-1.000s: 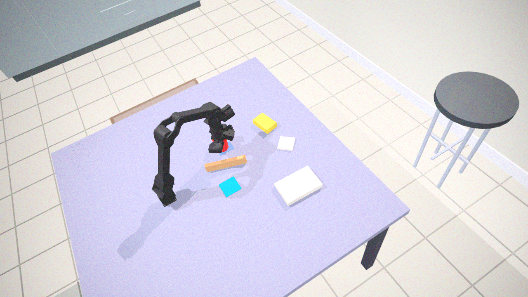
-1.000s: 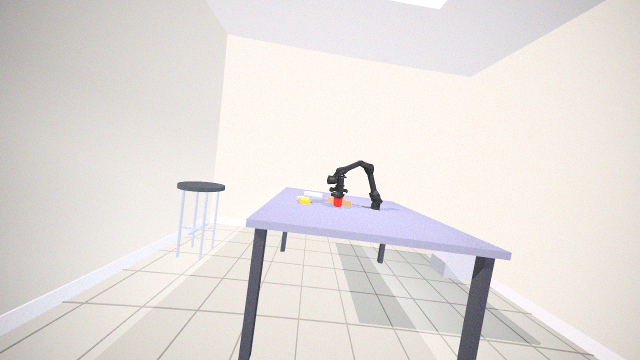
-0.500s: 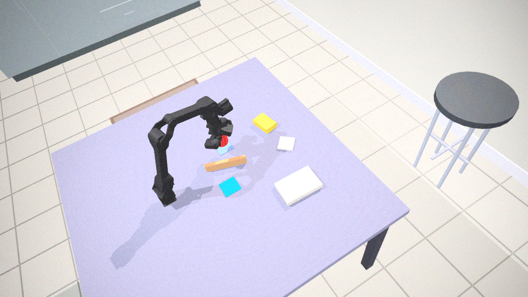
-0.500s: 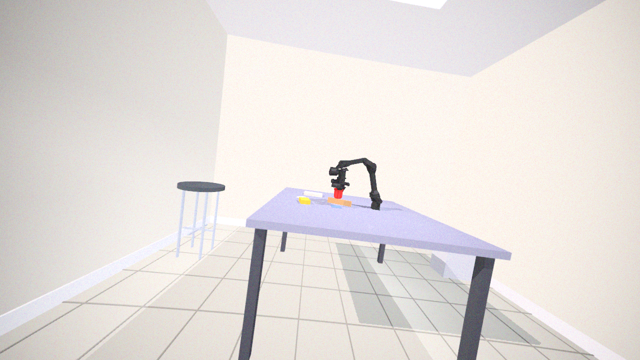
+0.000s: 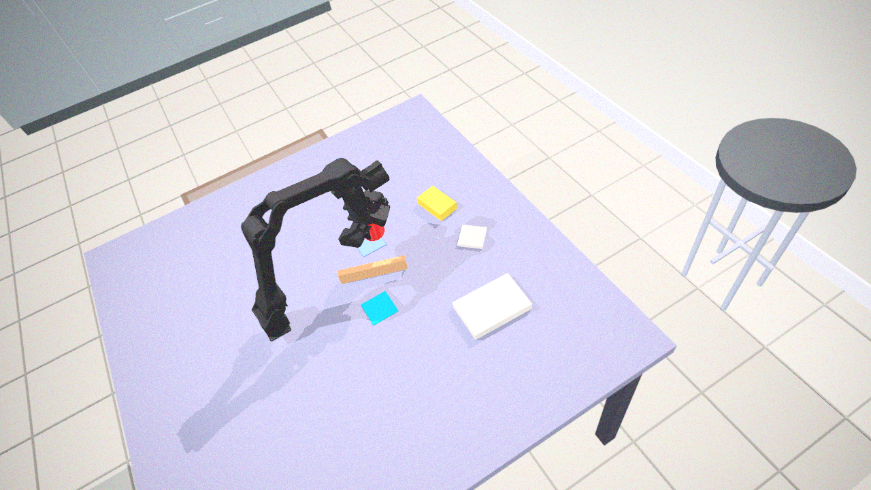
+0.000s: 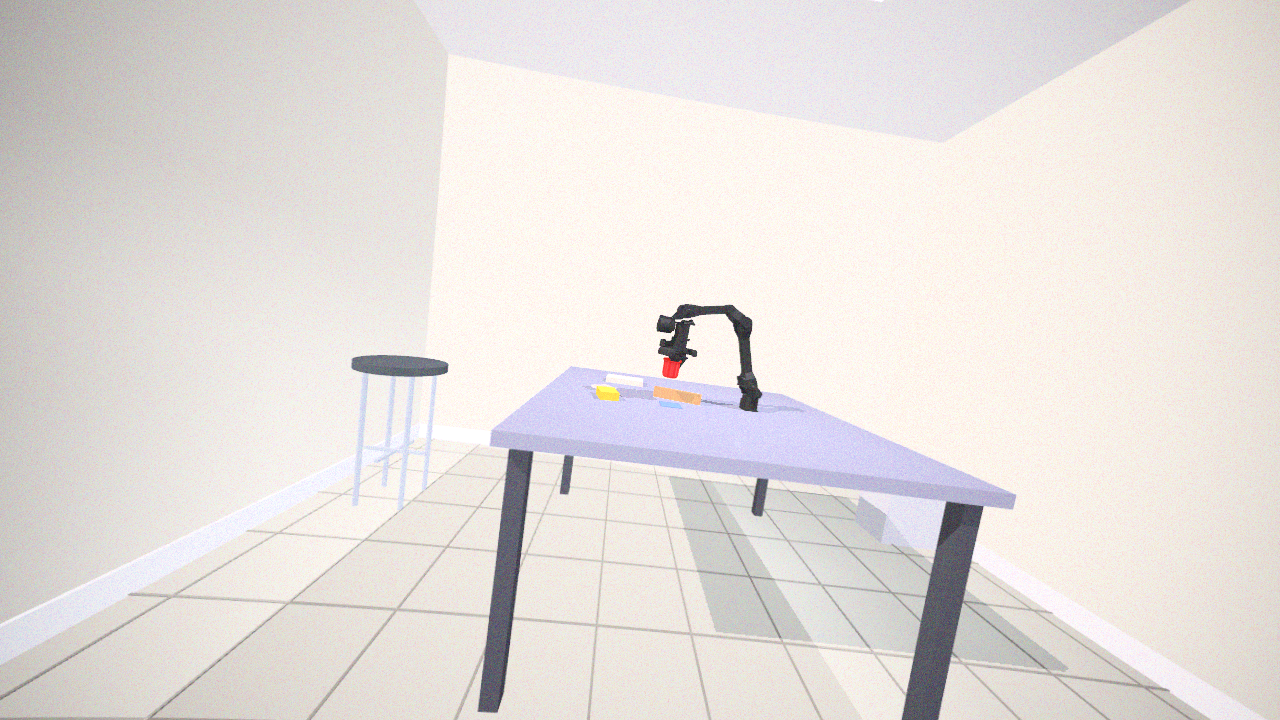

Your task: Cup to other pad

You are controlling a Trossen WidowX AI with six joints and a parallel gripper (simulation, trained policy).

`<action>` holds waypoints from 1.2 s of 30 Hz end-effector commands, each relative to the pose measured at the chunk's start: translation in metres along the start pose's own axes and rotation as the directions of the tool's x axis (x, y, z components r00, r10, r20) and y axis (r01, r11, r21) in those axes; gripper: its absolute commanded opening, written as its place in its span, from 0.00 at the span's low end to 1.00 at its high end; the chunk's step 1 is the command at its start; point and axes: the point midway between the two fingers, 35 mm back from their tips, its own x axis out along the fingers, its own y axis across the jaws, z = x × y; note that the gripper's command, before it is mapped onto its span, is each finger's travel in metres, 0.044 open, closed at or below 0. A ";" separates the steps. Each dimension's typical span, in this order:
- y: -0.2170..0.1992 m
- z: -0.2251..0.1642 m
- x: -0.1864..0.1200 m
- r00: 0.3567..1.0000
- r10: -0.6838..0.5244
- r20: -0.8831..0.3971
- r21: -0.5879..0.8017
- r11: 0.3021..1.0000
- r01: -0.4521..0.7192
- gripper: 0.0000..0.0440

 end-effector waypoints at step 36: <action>-0.091 0.086 0.000 0.993 0.033 0.109 0.274 0.960 -0.062 0.00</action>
